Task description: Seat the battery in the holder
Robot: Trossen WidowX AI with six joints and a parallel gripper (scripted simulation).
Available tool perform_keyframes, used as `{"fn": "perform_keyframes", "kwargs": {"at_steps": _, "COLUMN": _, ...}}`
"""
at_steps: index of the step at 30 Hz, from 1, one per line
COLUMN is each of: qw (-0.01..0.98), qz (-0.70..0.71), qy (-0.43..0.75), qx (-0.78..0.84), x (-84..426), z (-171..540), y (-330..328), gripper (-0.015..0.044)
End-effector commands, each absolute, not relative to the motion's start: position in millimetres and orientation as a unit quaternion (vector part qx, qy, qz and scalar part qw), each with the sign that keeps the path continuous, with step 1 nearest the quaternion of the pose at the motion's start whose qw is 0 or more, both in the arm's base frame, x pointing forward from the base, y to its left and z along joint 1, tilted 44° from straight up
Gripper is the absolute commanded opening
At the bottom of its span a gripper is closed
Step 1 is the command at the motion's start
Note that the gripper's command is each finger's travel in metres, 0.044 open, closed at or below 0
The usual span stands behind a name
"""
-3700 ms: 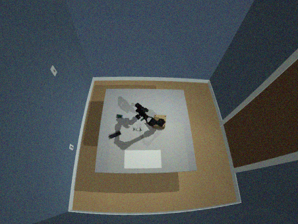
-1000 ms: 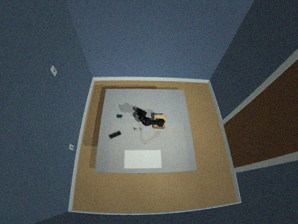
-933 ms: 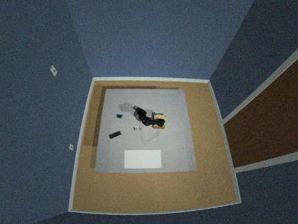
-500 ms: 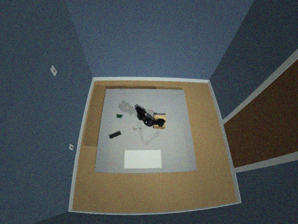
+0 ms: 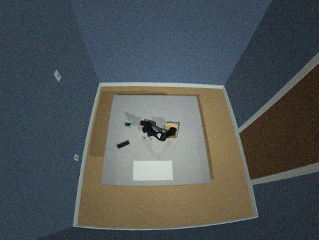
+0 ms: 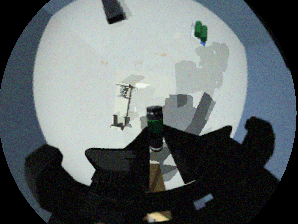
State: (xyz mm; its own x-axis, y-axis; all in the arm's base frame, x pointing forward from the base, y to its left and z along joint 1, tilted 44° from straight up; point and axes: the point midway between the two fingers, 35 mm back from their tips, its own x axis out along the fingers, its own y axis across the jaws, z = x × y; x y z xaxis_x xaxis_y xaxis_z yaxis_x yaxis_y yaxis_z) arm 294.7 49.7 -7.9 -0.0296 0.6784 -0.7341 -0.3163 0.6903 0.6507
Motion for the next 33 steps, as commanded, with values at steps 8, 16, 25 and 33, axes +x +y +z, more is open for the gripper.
{"fn": "perform_keyframes", "kwargs": {"at_steps": 8, "qw": 0.652, "qz": 0.270, "qy": 0.663, "qx": 0.248, "x": 302, "z": 46, "y": 93, "gripper": 0.0064}}
{"fn": "perform_keyframes", "kwargs": {"at_steps": 16, "qw": 0.642, "qz": 0.265, "qy": 0.675, "qx": 0.250, "x": 301, "z": 47, "y": 98, "gripper": 0.0064}}
{"fn": "perform_keyframes", "kwargs": {"at_steps": 25, "qw": 0.595, "qz": 0.287, "qy": 0.715, "qx": 0.226, "x": 297, "z": 31, "y": 113, "gripper": 0.0064}}
{"fn": "perform_keyframes", "kwargs": {"at_steps": 33, "qw": 0.559, "qz": 0.300, "qy": 0.743, "qx": 0.213, "x": 293, "z": 20, "y": 123, "gripper": 0.0064}}
